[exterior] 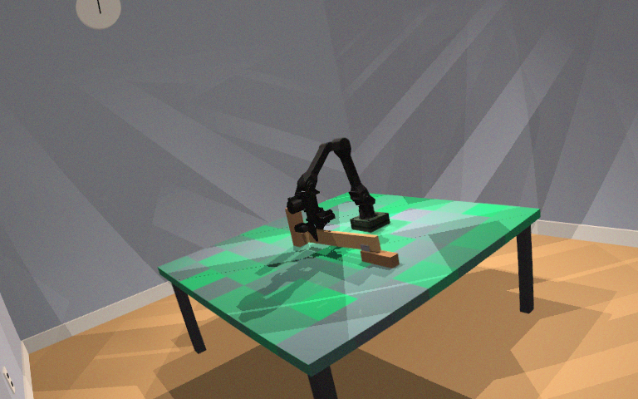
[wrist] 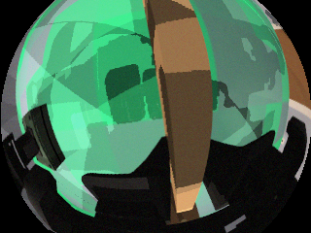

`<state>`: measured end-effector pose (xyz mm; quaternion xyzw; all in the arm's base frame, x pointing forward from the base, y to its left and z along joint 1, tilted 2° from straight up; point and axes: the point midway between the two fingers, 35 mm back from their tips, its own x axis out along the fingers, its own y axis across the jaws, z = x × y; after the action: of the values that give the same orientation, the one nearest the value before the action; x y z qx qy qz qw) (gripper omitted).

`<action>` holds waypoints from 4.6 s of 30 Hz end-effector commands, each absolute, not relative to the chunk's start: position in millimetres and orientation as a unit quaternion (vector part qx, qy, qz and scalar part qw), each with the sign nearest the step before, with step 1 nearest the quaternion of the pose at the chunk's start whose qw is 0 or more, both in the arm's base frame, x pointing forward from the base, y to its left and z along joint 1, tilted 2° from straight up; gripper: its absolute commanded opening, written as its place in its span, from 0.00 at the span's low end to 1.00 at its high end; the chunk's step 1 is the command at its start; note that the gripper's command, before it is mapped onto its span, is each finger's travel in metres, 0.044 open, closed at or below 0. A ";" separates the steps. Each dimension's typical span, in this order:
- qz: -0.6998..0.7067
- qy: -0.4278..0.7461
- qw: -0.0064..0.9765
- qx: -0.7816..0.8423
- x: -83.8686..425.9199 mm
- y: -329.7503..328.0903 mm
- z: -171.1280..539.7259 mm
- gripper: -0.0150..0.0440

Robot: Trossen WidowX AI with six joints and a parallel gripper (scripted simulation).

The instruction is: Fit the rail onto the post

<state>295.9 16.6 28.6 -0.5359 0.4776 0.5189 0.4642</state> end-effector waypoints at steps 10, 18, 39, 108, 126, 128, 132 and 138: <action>0.517 0.474 0.469 -0.537 298.8 17.8 38.3 0.25; 0.517 0.474 0.469 -0.537 298.7 17.9 42.3 0.25; 0.517 0.474 0.469 -0.537 298.5 18.0 49.6 0.25; 0.517 0.475 0.468 -0.537 296.5 12.9 46.1 0.25; 0.517 0.475 0.468 -0.537 297.9 7.5 47.7 0.25; 0.517 0.475 0.468 -0.537 298.0 6.9 47.9 0.25; 0.517 0.475 0.468 -0.537 298.4 5.8 48.3 0.25; 0.517 0.475 0.468 -0.537 298.9 4.0 48.6 0.25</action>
<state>296.7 5.1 46.6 -0.5340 0.4771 0.5171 0.4688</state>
